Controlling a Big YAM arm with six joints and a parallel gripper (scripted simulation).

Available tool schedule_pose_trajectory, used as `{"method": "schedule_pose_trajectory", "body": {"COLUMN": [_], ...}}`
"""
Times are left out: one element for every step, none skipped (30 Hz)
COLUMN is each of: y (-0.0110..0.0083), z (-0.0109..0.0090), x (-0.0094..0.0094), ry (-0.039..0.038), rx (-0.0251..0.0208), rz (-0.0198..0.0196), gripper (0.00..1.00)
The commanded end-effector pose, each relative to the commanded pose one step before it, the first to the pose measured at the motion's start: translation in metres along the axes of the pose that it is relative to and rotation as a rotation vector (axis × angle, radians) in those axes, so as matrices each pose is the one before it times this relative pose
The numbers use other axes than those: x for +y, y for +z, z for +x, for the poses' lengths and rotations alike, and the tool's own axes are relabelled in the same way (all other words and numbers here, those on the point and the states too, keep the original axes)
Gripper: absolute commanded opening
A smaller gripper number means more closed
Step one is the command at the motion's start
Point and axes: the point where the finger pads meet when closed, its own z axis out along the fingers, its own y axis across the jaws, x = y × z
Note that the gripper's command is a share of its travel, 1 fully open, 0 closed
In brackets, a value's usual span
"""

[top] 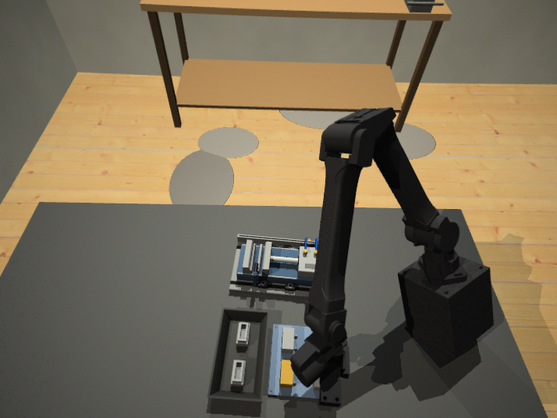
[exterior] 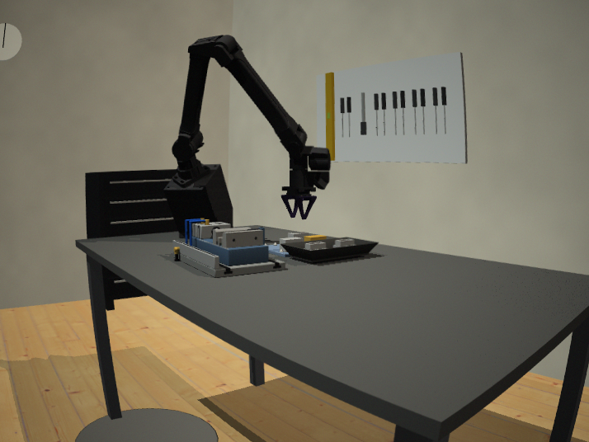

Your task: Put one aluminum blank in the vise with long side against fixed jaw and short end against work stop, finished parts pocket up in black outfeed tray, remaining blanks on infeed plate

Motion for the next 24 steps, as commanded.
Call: {"method": "schedule_pose_trajectory", "body": {"y": [0.02111, 0.00334, 0.00316, 0.00297, 0.00277, 0.00257, 0.00236, 0.00216, 0.00195, 0.00174, 0.00153, 0.00133, 0.00000, 0.00000, 0.00113, 0.00094, 0.00076, 0.00059, 0.00044, 0.00031, 0.00019, 0.00010, 0.00004, 0.00001], "z": [0.00457, 0.00002, 0.00003, 0.00002, 0.00002, 0.00002, 0.00001, 0.00001, 0.00001, 0.00000, 0.00001, 0.00000, 0.00000, 0.00000, 0.00000, 0.00000, 0.00000, 0.00000, 0.00000, 0.00000, 0.00000, 0.00000, 0.00000, 0.00000], "x": [0.00413, 0.00008, 0.00008, 0.00007, 0.00006, 0.00006, 0.00005, 0.00005, 0.00004, 0.00004, 0.00004, 0.00003, 0.00000, 0.00000, 0.00003, 0.00002, 0.00002, 0.00002, 0.00002, 0.00001, 0.00001, 0.00001, 0.00001, 0.00000], "ry": [-0.01866, -0.00006, -0.00005, -0.00005, -0.00004, -0.00004, -0.00003, -0.00003, -0.00002, -0.00002, -0.00002, -0.00002, 0.00000, 0.00000, -0.00001, -0.00001, -0.00001, -0.00001, -0.00001, -0.00001, -0.00001, 0.00000, 0.00000, 0.00000], "rx": [0.01143, 0.00000, 0.00002, 0.00003, 0.00003, 0.00003, 0.00002, 0.00001, 0.00000, -0.00001, -0.00001, -0.00001, 0.00000, 0.00000, -0.00002, -0.00002, -0.00002, -0.00001, -0.00001, 0.00000, 0.00000, 0.00000, 0.00000, 0.00000], "rz": [-0.00875, -0.00014, -0.00012, -0.00010, -0.00008, -0.00007, -0.00007, -0.00007, -0.00007, -0.00007, -0.00007, -0.00006, 0.00000, 0.00000, -0.00007, -0.00006, -0.00005, -0.00004, -0.00003, -0.00003, -0.00002, -0.00002, -0.00001, -0.00001], "gripper": [0.64, 0.64, 0.64, 0.64, 0.64, 0.64, 0.64, 0.64, 0.64, 0.64, 0.64, 0.64, 0.64, 0.64, 0.64, 0.64, 0.64, 0.64, 0.64, 0.64, 0.64, 0.64, 0.64, 0.64]}}
